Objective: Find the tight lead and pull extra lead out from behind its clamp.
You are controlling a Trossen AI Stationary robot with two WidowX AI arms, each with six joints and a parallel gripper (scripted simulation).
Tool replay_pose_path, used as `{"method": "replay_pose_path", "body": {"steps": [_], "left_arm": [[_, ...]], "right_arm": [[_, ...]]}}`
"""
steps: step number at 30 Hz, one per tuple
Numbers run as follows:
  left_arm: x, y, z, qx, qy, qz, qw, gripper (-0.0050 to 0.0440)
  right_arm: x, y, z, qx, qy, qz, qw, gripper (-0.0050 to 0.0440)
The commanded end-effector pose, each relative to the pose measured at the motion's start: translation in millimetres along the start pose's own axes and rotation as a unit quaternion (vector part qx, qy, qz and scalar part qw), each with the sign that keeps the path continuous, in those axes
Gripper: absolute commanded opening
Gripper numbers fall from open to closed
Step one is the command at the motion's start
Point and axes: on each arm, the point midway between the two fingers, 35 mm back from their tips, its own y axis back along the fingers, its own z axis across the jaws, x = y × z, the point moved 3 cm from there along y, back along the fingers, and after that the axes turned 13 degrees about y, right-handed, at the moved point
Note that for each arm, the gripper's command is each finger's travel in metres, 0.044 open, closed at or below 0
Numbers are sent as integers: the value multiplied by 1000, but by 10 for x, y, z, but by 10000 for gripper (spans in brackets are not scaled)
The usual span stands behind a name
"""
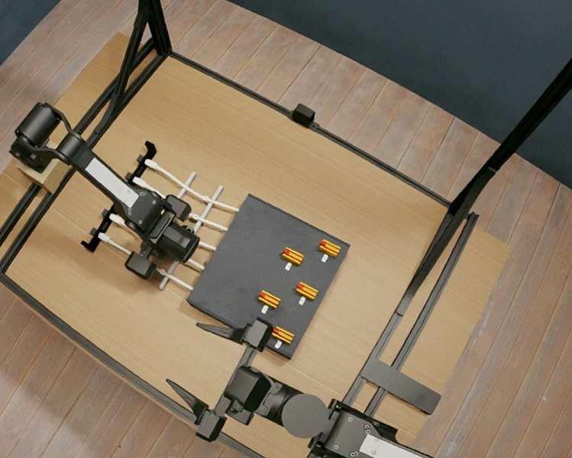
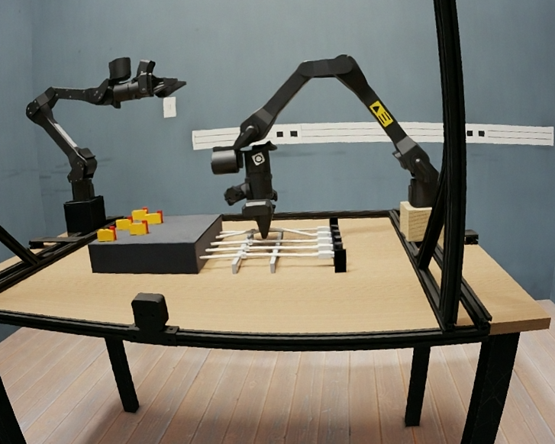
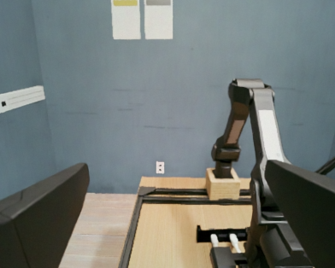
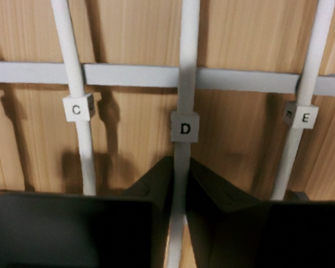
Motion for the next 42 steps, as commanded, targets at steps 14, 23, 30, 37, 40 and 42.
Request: {"method": "replay_pose_path", "body": {"steps": [14, 23, 30, 37, 40, 42], "left_arm": [[-61, 10, -14, 2, 0, -8, 1000, 440], [-61, 10, -14, 2, 0, -8, 1000, 440], [-61, 10, -14, 2, 0, -8, 1000, 440], [-61, 10, -14, 2, 0, -8, 1000, 440], [-61, 10, -14, 2, 0, -8, 1000, 440], [-61, 10, -14, 2, 0, -8, 1000, 440]], "right_arm": [[-35, 284, -11, 5, 0, -18, 1000, -50], [-53, -113, -16, 4, 0, -13, 1000, -50], [-53, -113, -16, 4, 0, -13, 1000, -50], [-50, 328, -15, 6, 0, -19, 1000, 209], [-50, 328, -15, 6, 0, -19, 1000, 209], [-50, 328, -15, 6, 0, -19, 1000, 209]]}}
